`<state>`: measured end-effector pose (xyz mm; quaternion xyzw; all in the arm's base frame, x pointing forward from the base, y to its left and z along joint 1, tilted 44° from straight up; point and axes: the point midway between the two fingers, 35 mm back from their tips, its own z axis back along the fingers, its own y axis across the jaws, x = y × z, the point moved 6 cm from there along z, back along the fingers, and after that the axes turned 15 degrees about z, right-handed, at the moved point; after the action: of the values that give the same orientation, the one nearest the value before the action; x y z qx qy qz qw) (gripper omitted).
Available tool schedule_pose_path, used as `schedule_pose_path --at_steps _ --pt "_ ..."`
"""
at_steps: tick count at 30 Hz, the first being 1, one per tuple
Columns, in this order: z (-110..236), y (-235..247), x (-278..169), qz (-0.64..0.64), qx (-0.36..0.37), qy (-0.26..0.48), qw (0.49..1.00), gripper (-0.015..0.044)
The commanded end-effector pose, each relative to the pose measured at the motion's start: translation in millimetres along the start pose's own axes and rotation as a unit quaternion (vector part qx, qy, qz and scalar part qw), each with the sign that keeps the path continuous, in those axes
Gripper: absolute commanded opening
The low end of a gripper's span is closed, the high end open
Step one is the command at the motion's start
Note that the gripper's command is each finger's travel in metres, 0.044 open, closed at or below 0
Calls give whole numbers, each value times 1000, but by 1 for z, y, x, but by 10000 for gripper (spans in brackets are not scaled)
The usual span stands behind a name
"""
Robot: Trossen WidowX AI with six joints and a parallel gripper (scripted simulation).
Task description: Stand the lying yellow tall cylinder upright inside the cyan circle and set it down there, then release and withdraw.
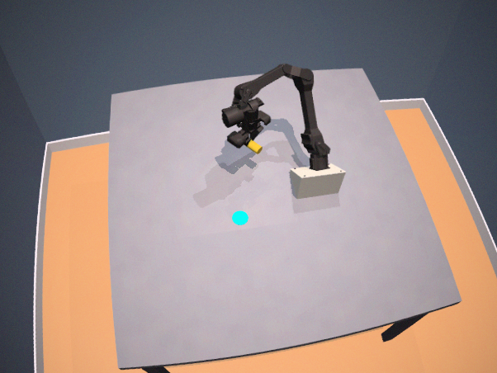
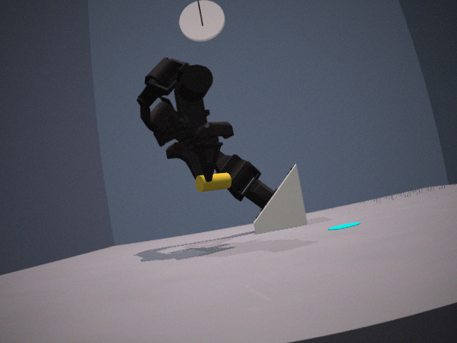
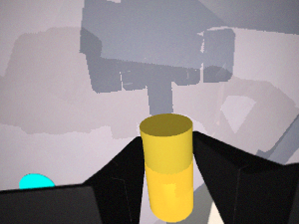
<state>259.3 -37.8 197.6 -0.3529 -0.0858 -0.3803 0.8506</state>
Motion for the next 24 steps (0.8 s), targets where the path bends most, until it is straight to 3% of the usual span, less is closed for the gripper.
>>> schedule_pose_path --at_steps 1,24 --pt "3 11 0 38 5 0 999 105" --pt "11 69 -5 266 12 -1 964 105"
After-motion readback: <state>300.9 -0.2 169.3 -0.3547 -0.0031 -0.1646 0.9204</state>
